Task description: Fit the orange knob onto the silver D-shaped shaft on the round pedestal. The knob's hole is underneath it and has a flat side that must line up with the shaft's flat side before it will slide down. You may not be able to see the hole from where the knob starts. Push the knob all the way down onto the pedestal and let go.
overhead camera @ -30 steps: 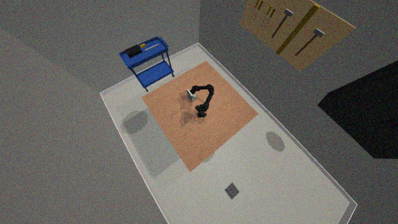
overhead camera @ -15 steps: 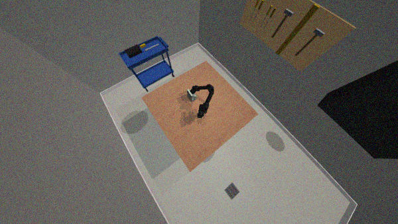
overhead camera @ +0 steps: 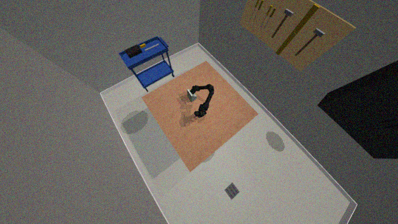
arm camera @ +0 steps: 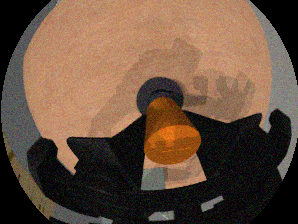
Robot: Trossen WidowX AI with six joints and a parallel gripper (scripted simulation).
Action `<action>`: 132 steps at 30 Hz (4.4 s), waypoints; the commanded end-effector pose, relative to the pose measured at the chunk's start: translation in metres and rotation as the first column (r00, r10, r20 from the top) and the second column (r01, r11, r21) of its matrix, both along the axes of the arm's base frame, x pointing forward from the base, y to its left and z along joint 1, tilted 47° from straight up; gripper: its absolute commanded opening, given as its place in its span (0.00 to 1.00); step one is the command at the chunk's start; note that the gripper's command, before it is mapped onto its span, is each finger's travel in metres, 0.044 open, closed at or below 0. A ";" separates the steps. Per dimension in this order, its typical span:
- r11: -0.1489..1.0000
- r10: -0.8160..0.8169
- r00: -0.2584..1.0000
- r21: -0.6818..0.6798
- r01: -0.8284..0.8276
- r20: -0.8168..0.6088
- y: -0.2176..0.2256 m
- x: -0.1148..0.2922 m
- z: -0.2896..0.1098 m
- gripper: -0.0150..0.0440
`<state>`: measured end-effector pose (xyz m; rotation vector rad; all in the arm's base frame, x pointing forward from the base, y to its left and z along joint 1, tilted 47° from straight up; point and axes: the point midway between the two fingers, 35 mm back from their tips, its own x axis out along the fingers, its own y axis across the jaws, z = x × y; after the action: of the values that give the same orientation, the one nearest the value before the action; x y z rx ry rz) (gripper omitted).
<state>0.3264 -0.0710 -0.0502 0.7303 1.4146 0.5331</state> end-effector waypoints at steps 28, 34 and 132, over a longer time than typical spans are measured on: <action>0.998 -0.067 0.995 0.007 0.068 -0.075 0.002 -0.001 -0.003 0.25; 0.998 -0.067 0.995 0.007 0.068 -0.075 0.001 -0.001 -0.002 0.25; 0.879 -0.437 0.748 -0.059 0.474 -0.500 0.002 0.000 -0.003 0.25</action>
<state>0.3272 -0.0696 -0.0530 1.2996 1.6163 -0.0050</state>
